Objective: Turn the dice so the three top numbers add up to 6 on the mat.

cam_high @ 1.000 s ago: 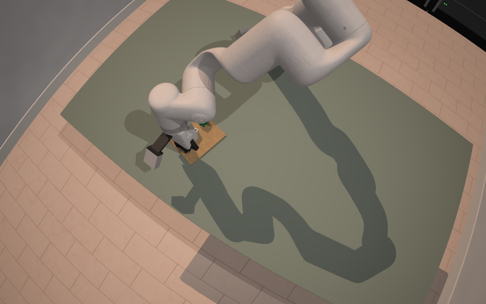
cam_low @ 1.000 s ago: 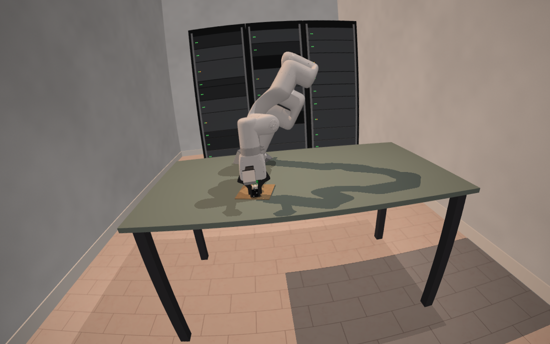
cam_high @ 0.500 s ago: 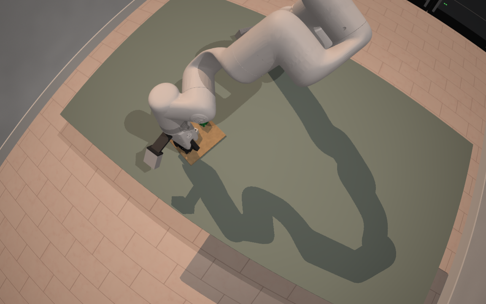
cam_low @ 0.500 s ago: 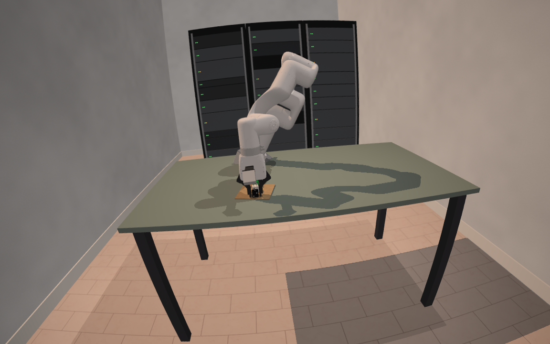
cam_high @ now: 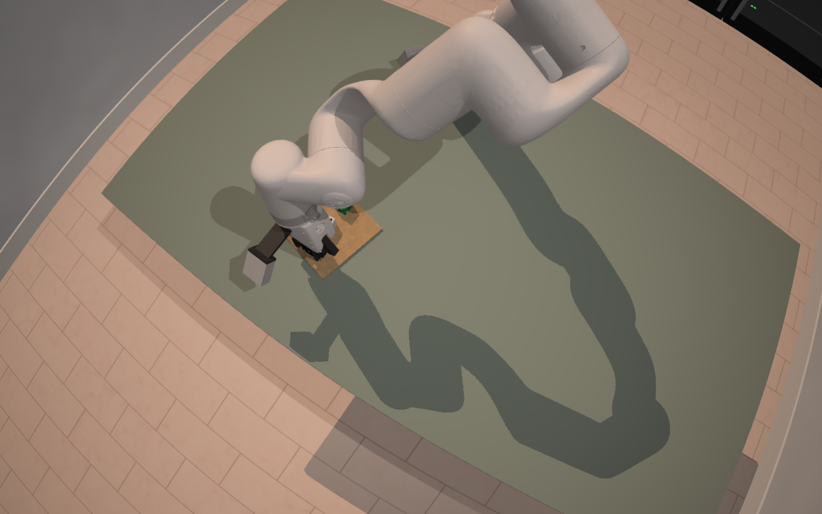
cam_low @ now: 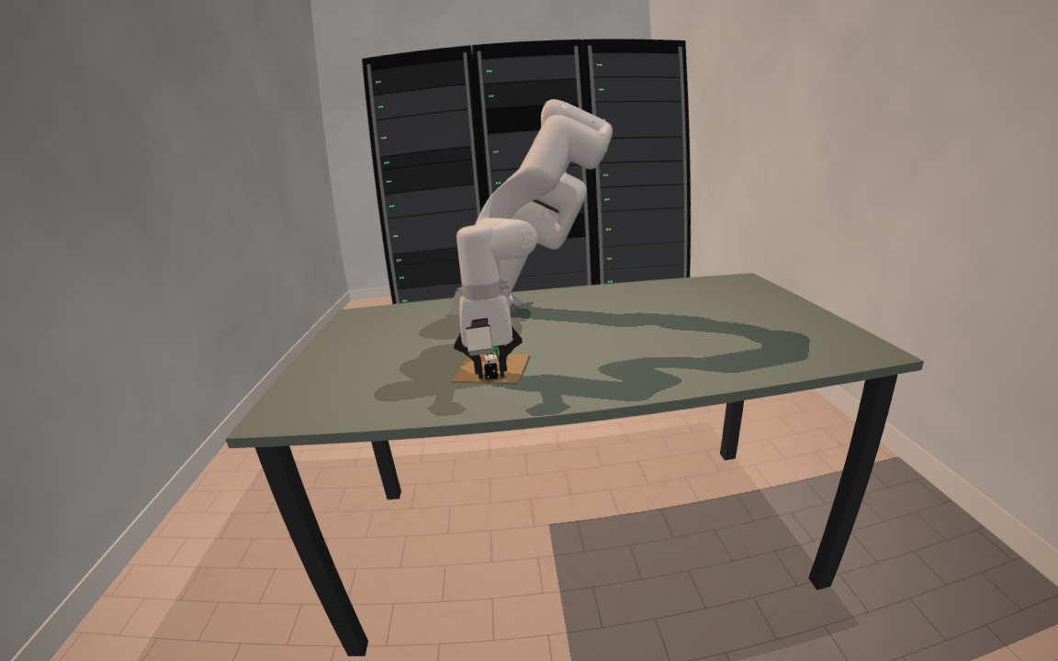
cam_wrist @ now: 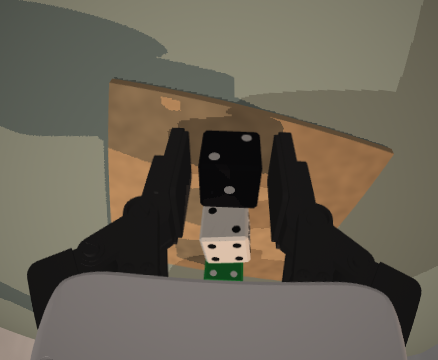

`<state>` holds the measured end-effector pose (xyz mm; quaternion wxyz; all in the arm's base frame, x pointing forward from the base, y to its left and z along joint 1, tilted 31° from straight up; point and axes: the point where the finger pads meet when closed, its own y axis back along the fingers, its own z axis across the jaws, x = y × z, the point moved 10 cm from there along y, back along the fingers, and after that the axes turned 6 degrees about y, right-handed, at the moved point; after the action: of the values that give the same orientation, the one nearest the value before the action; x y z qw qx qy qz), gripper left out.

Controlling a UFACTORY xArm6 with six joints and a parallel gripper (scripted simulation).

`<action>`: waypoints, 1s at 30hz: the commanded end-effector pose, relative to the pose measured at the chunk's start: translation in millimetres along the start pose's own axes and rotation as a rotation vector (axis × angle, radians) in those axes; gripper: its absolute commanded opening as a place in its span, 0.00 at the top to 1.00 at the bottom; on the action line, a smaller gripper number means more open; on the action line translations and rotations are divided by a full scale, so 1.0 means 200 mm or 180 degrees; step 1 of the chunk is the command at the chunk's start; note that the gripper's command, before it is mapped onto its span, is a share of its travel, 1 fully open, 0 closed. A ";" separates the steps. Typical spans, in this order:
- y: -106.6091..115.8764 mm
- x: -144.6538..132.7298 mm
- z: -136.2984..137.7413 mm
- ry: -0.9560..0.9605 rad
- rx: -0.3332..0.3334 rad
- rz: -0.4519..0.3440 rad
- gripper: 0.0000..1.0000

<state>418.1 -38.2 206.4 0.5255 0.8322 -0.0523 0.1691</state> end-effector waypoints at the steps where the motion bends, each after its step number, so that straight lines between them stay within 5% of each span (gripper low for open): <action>1: 0.02 0.01 0.00 0.0003 -0.0004 0.0010 0.58; 20: 0.40 0.00 0.00 0.0003 -0.0005 0.0010 0.58; 30: 0.45 0.00 0.00 0.0003 -0.0005 0.0010 0.58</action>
<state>394.6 -77.2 282.1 0.5256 0.8321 -0.0527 0.1692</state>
